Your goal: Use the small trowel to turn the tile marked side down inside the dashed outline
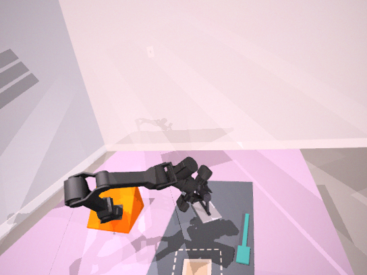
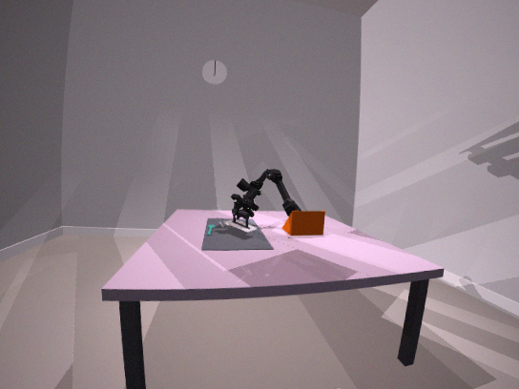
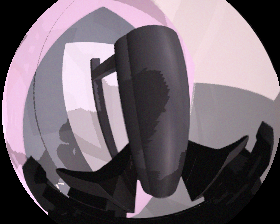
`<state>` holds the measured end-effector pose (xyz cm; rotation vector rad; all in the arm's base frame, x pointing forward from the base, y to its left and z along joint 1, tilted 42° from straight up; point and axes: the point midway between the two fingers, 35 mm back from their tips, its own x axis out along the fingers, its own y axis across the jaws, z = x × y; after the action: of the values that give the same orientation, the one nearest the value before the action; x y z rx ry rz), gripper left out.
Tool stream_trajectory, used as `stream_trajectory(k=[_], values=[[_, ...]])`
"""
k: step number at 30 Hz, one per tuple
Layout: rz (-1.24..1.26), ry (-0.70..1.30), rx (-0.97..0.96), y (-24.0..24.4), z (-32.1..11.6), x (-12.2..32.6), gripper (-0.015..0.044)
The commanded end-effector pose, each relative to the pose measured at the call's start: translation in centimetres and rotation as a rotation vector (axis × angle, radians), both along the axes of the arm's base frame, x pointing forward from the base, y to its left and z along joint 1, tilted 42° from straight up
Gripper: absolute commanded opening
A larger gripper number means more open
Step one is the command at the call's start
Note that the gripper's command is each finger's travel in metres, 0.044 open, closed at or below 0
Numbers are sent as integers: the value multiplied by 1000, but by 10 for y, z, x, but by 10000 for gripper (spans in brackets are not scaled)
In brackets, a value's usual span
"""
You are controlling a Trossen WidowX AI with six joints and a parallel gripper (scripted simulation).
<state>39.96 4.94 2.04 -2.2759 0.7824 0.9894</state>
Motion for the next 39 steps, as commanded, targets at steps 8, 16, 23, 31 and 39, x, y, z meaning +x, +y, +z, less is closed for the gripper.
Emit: stream_trajectory(k=[8,16,23,31,39], values=[[257,222,47,21,-28,17,0],[448,362,107,35,-49,22,0],[597,450,174,45,-64,25,0],[601,452,176,45,-64,25,0],[601,452,175,37,-73,24,0]])
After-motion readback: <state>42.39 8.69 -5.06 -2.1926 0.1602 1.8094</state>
